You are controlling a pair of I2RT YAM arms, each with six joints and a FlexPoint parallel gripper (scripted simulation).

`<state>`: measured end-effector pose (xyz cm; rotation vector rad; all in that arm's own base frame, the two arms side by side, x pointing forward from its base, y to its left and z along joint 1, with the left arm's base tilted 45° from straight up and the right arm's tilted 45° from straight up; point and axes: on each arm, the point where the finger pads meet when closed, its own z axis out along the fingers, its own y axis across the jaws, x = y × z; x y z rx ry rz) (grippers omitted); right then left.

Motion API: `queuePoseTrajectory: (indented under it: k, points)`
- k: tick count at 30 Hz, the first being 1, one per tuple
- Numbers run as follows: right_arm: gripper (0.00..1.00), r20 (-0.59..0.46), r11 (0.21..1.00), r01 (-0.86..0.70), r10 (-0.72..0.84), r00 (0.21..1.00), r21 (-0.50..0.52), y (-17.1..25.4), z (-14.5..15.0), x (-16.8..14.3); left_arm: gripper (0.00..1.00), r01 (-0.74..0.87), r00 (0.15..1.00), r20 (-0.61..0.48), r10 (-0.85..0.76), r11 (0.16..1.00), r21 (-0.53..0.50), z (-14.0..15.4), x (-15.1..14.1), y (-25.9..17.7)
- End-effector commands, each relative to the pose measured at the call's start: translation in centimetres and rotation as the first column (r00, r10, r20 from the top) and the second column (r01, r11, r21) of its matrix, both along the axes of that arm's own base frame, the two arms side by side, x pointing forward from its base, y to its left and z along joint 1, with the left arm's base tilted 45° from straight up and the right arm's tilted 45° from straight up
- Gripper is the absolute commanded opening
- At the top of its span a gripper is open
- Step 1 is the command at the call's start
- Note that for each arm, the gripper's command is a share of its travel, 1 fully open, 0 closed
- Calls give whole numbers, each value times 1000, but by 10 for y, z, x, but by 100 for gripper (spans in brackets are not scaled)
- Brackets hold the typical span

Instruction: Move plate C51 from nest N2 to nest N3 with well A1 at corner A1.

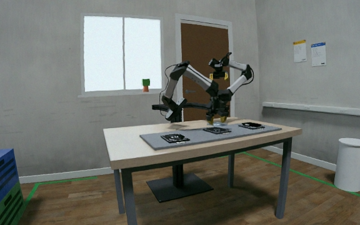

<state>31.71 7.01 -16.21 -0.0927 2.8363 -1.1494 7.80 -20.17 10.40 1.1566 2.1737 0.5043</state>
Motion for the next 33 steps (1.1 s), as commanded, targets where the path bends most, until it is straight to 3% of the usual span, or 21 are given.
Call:
queuePoseTrajectory:
  k: [1, 18, 33]
  points:
    - [73, -24, 1000, 12, -13, 1000, -25, -19, -14, -4, 100, 2, 1000, 7, -2, 1000, -3, 3, -1, -1]
    - [73, -45, 999, 28, -29, 999, -37, -42, -33, -8, 100, 2, 1000, 7, -2, 1000, -3, 3, -1, -1]
    - [73, -32, 1000, 17, -18, 999, -24, -21, -19, 3, 100, 2, 1000, 7, -2, 1000, -3, 3, -1, -1]
